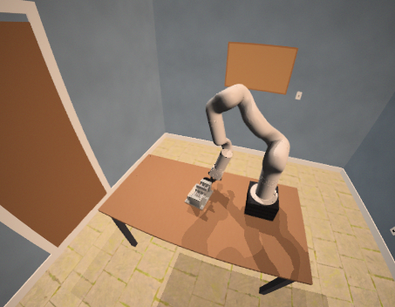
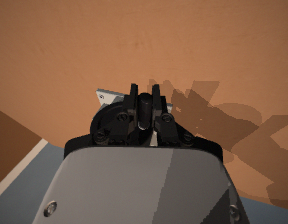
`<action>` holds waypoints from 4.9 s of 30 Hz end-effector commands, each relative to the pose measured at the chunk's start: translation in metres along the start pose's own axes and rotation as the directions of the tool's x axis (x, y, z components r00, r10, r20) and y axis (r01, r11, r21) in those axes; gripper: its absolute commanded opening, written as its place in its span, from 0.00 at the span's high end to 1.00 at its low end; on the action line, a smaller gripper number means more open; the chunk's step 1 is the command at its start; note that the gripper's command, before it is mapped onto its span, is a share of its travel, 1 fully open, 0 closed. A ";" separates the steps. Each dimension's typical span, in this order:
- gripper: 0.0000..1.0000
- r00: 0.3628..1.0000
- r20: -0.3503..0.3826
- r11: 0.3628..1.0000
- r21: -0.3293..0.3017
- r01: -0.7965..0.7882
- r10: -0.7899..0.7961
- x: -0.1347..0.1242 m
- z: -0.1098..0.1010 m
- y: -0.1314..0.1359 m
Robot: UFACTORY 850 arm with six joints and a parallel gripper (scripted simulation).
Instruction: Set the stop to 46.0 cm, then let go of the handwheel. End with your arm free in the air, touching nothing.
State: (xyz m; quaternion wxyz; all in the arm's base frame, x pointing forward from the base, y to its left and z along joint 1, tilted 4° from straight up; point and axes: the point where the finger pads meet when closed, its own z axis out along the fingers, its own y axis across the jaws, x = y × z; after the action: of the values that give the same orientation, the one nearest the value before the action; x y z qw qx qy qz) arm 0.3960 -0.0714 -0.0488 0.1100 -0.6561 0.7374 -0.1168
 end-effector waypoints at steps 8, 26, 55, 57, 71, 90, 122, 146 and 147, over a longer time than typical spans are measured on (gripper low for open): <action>0.94 1.000 0.000 1.000 0.002 0.000 0.000 0.000 -0.015 -0.006; 0.94 1.000 0.000 1.000 0.002 0.000 0.000 0.000 -0.027 -0.031; 0.94 1.000 0.000 1.000 0.002 0.000 0.000 0.000 0.014 -0.056; 0.94 1.000 0.000 1.000 0.002 0.000 0.000 0.000 0.018 -0.054; 0.94 1.000 0.000 1.000 0.002 0.000 0.000 0.000 0.031 -0.030; 0.94 1.000 0.000 1.000 0.002 0.000 0.000 0.000 0.010 -0.002; 0.94 1.000 0.000 1.000 0.002 0.000 0.000 0.000 -0.026 -0.023; 0.94 1.000 0.000 1.000 0.002 0.000 0.000 0.000 -0.017 -0.051; 0.94 1.000 0.000 1.000 0.002 0.000 0.000 0.000 -0.016 -0.052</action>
State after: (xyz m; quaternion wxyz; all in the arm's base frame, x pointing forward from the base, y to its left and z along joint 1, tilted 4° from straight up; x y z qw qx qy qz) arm 0.4367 -0.0764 -0.0155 0.1105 -0.6561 0.7373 -0.1174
